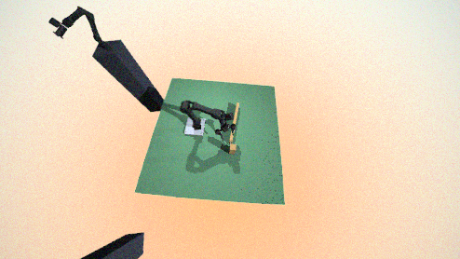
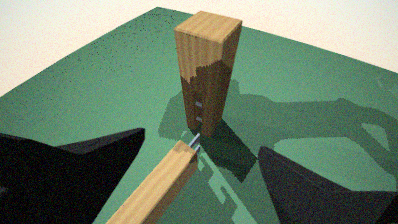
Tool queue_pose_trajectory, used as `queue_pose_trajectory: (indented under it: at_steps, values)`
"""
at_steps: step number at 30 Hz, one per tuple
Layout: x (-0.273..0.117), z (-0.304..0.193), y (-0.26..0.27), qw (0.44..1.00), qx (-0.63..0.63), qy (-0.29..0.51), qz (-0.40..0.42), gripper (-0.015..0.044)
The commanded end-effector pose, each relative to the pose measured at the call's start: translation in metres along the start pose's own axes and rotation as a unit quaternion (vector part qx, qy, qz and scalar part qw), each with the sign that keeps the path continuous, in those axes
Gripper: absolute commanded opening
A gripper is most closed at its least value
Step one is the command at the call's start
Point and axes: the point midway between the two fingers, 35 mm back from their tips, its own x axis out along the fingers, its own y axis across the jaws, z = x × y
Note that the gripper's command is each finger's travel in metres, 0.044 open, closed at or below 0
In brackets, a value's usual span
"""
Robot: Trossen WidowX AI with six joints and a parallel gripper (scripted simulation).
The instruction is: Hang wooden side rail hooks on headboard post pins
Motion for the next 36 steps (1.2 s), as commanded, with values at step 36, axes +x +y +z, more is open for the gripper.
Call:
queue_pose_trajectory:
  at_steps: [36]
  values:
    - [-0.005, -0.003, 0.049, 0.497, -0.801, 0.211, 0.257, 0.0440]
